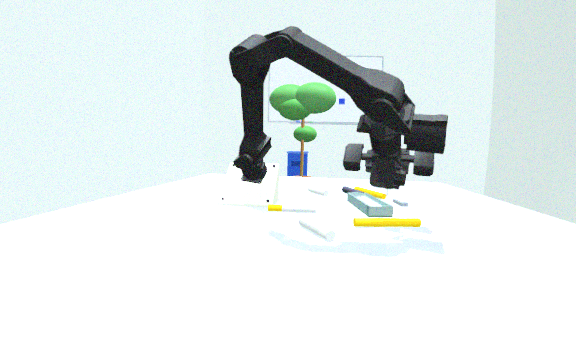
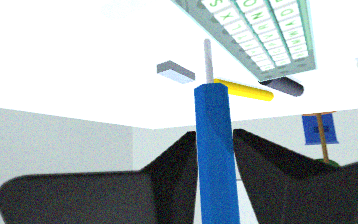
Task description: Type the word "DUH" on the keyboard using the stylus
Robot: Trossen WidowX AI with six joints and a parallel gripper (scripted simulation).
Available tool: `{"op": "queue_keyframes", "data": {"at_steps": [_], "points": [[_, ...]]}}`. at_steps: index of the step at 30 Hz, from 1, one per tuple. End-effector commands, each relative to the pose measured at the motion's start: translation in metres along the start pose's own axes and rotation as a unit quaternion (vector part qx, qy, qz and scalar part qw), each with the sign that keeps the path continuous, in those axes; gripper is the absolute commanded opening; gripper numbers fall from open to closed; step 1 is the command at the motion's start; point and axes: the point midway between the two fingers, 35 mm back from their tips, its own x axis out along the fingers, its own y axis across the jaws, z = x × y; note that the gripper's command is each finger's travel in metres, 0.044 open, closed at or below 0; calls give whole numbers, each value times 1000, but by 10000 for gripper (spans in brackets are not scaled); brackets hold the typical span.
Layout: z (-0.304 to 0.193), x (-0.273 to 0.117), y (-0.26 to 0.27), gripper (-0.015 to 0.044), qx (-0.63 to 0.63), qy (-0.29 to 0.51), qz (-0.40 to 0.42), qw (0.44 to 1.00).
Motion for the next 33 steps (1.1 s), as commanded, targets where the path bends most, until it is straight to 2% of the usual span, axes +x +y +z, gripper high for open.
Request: {"op": "queue_keyframes", "data": {"at_steps": [1,5,13,26,29,33], "points": [[0,0,0,44,-2,0,0,1000],[-1,0,-2,0,-2,0,0,1000],[-4,0,-21,0,1,0,1,1000],[13,9,-22,0,1,0,1,1000],[12,10,-22,79,1,-1,1,1000],[14,11,-22,81,1,-1,1,1000]]}}
